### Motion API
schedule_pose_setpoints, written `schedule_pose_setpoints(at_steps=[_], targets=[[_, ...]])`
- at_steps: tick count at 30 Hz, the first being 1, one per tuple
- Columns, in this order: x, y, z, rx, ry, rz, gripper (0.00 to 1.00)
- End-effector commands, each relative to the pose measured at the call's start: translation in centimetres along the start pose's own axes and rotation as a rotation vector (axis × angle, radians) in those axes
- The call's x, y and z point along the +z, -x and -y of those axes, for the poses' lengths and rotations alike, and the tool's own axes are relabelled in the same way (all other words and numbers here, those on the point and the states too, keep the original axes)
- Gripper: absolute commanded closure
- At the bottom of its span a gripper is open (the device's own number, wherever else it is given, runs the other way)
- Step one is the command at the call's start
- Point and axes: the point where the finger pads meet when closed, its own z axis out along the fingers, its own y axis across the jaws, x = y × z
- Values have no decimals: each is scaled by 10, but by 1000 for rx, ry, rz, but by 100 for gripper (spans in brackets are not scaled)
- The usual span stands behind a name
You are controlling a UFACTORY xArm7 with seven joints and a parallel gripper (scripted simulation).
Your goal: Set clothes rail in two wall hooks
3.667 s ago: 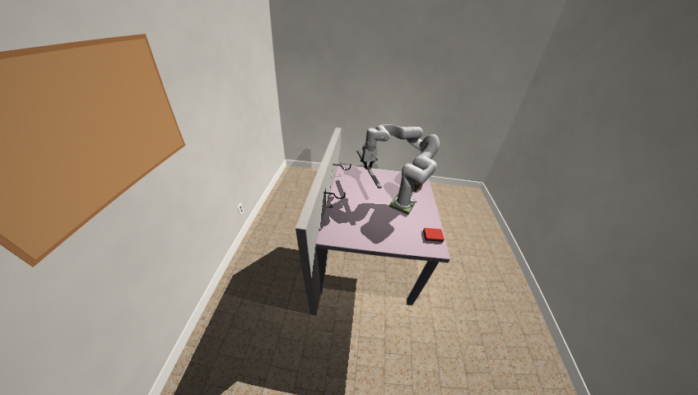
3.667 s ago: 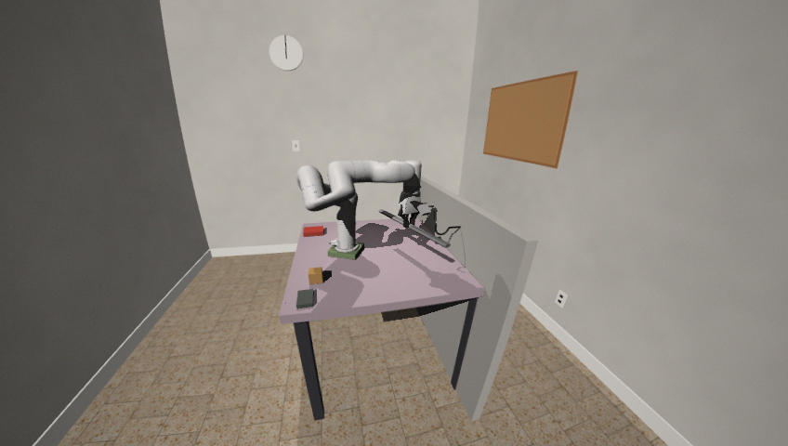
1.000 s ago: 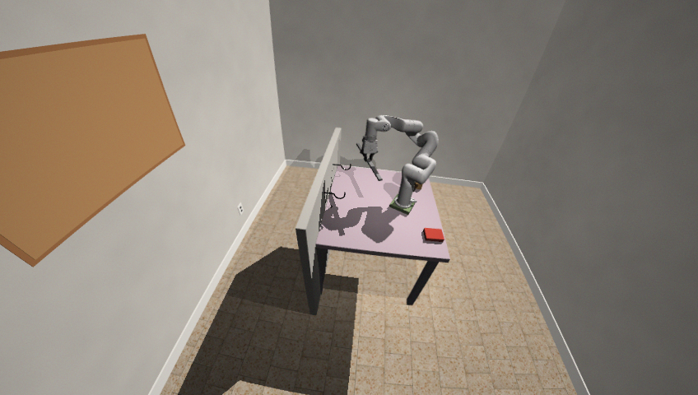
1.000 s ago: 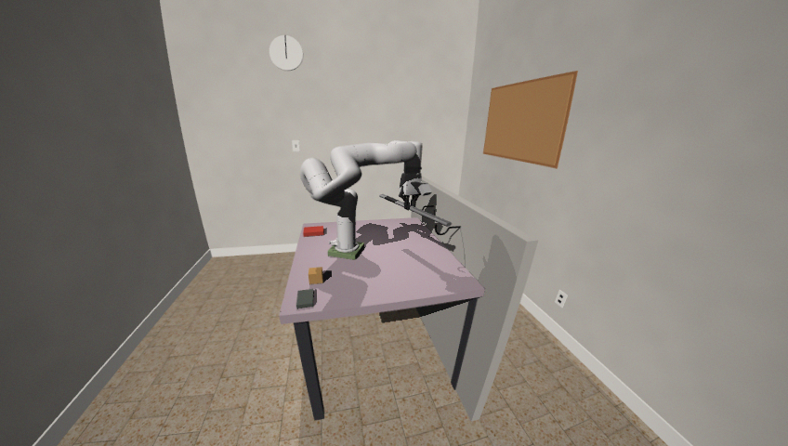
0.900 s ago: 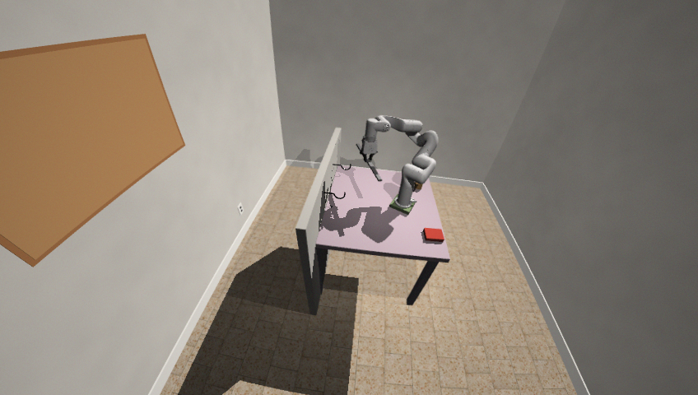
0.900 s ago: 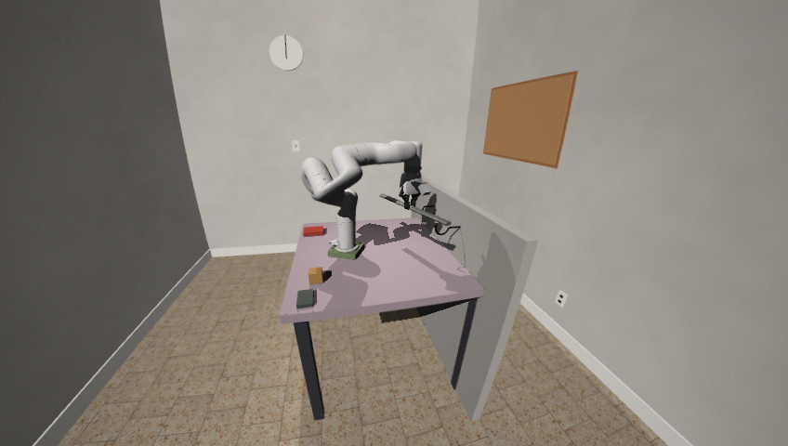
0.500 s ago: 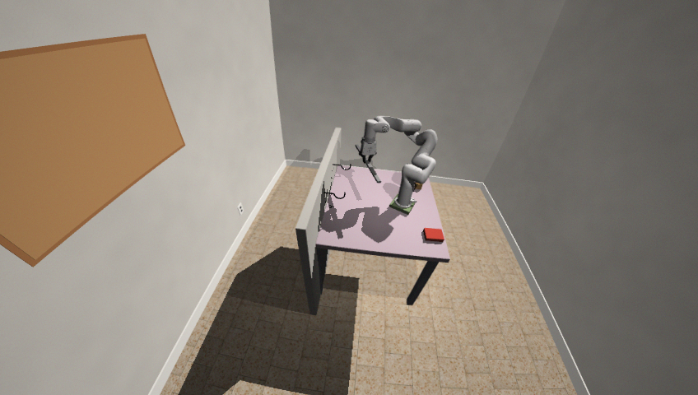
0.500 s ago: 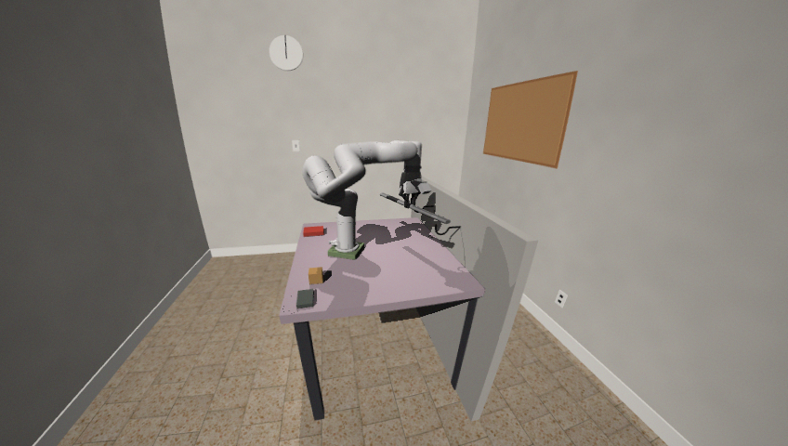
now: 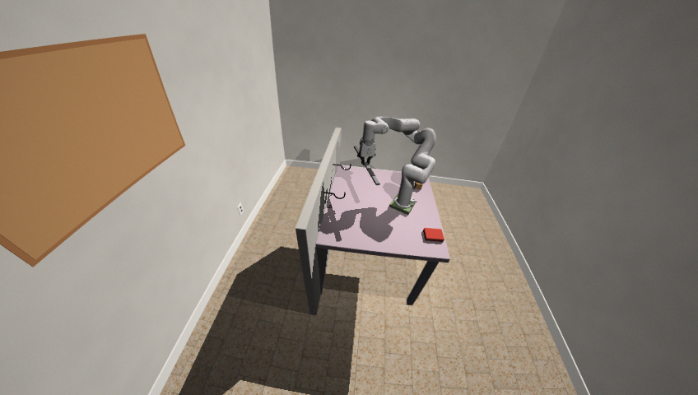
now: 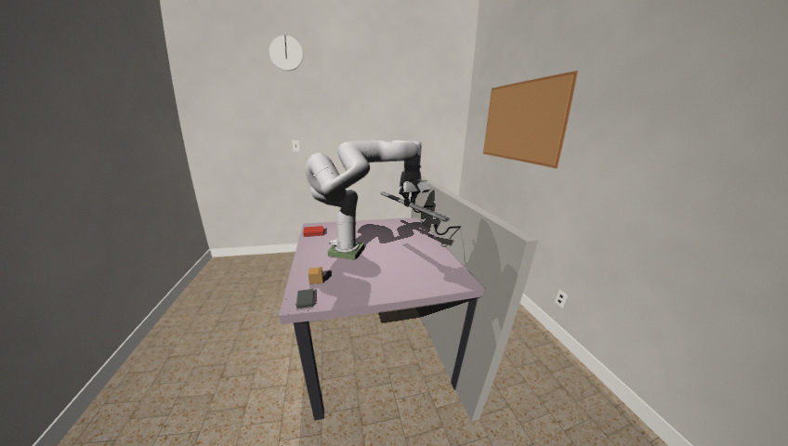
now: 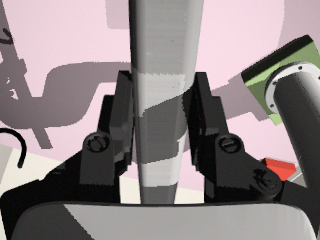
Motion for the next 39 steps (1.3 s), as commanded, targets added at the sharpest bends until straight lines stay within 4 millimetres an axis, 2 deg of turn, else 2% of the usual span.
schedule_pose_setpoints(at_steps=[1,39], targets=[[-1,7,6,0,-3,-2,100],[-1,61,47,0,-3,-1,100]])
